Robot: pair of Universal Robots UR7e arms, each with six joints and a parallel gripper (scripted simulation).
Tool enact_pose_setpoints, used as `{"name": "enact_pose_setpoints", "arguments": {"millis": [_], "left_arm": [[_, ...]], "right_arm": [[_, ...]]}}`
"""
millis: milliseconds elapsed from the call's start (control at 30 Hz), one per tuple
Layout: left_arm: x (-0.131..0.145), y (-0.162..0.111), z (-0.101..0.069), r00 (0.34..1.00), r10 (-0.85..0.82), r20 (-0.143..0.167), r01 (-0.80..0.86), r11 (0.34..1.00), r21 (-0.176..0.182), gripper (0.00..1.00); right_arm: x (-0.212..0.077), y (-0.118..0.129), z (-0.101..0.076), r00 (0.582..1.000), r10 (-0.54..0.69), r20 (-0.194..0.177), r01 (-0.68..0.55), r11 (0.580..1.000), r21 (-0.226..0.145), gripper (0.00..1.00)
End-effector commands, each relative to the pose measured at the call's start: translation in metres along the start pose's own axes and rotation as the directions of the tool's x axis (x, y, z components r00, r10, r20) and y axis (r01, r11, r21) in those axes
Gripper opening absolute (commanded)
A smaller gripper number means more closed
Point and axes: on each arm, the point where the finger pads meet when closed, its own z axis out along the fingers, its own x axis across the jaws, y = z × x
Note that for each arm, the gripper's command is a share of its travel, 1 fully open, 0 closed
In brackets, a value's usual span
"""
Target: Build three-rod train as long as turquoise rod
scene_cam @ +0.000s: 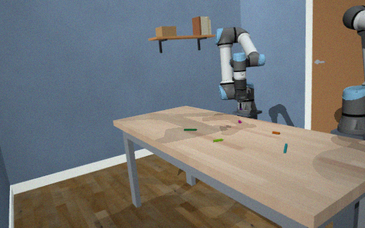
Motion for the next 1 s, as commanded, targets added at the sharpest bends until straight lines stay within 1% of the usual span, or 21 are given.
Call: {"name": "enact_pose_setpoints", "arguments": {"millis": [0, 467, 967], "left_arm": [[-0.0001, 0.0003, -0.0004, 1.0, 0.0, 0.0, 0.0, 1.0, -0.001, 1.0], [-0.0001, 0.0003, -0.0004, 1.0, 0.0, 0.0, 0.0, 1.0, -0.001, 1.0], [-0.0001, 0.0003, -0.0004, 1.0, 0.0, 0.0, 0.0, 1.0, -0.001, 1.0]], "right_arm": [[0.003, 0.0006, -0.0004, 0.999, 0.038, 0.001, -0.038, 0.999, -0.002, 0.24], [0.0062, 0.0009, -0.0003, 0.997, 0.079, 0.001, -0.079, 0.997, -0.002, 0.24], [0.0069, 0.0009, -0.0003, 0.996, 0.087, 0.001, -0.087, 0.996, -0.002, 0.24]]}}
